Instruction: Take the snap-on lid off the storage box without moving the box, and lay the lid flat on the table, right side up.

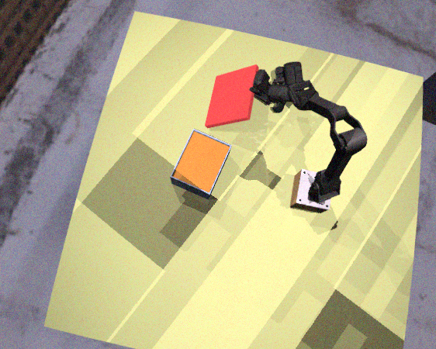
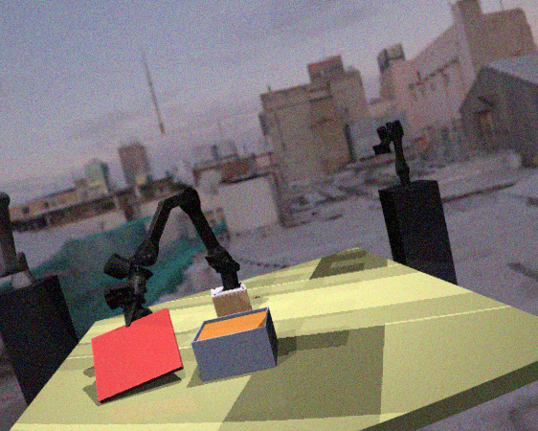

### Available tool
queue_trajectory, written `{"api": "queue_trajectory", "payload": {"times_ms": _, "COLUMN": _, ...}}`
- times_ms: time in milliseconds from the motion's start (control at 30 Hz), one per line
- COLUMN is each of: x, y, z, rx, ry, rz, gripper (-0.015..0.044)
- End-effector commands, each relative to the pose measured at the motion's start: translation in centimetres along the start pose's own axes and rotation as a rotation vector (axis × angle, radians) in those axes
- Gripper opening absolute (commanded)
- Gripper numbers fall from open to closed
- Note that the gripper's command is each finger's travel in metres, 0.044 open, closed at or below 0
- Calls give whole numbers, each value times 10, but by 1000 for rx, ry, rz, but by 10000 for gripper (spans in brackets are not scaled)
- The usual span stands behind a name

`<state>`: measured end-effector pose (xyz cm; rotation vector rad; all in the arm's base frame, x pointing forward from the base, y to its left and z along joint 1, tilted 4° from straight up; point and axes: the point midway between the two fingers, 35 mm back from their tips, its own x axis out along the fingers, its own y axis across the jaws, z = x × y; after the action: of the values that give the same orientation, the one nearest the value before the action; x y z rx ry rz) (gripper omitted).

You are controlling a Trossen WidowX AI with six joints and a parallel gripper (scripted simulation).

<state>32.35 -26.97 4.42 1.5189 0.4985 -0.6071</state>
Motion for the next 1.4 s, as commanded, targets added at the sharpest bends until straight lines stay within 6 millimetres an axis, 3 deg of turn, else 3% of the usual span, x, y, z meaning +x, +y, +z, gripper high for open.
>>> {"api": "queue_trajectory", "payload": {"times_ms": 0, "x": 7, "y": -14, "z": -3, "rx": 20, "ry": 11, "rz": -29, "gripper": 0}}
{"api": "queue_trajectory", "payload": {"times_ms": 1367, "x": 28, "y": -40, "z": -4, "rx": 20, "ry": 11, "rz": -29, "gripper": 0}}
